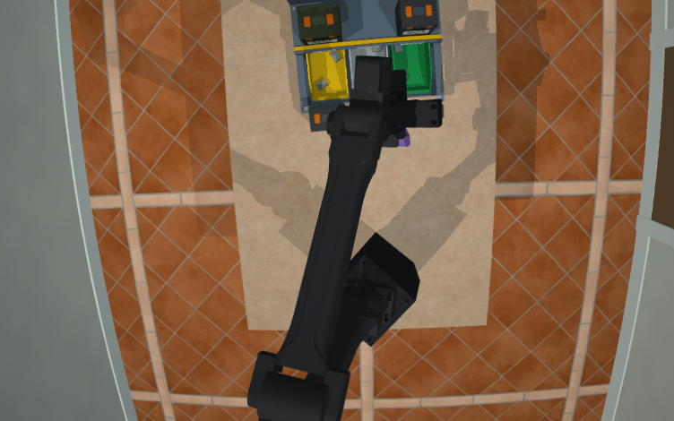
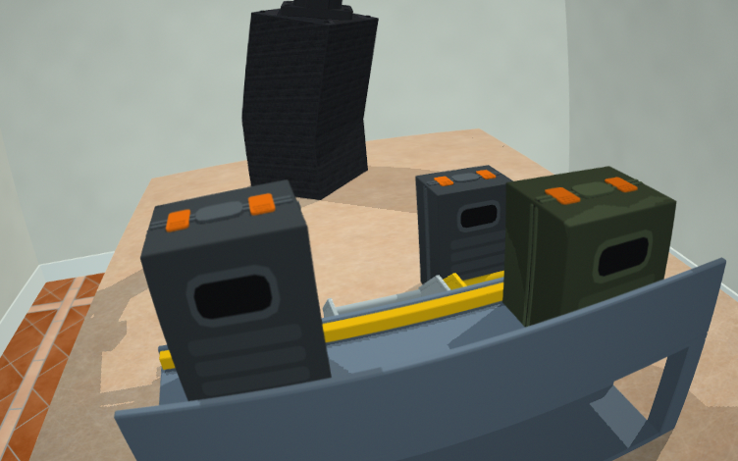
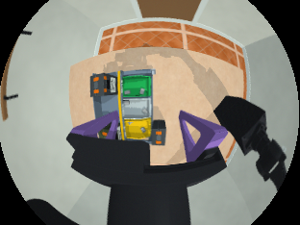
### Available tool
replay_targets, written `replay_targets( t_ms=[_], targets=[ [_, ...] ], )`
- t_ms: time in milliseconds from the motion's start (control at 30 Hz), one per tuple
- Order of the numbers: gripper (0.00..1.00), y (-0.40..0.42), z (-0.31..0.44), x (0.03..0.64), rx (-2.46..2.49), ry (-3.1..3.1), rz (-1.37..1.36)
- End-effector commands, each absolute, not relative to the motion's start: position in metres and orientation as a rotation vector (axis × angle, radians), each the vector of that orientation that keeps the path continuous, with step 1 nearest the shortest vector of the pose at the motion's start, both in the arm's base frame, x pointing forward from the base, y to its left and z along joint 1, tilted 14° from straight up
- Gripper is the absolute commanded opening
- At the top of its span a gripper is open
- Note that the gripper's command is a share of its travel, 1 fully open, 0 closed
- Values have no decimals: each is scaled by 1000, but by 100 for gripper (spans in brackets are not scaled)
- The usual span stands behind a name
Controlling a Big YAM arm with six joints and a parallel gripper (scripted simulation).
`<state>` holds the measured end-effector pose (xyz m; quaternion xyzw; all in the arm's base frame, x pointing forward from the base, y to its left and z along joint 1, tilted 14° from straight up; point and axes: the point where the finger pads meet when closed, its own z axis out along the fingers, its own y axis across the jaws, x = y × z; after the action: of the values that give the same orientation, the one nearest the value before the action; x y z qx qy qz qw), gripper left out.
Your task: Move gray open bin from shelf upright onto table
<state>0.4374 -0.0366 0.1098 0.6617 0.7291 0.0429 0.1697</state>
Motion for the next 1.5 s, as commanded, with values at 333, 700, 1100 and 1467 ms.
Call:
replay_targets(
  t_ms=[333, 700, 1100, 1467],
  targets=[
    [100, 2, 49, 483, 1926, 2169, 261],
    [100, 25, 3, 495, 1960, 2258, 327],
    [100, 44, -40, 503, 1982, 2347, 383],
    [100, 54, -56, 509, 1977, 2387, 414]
  ],
)
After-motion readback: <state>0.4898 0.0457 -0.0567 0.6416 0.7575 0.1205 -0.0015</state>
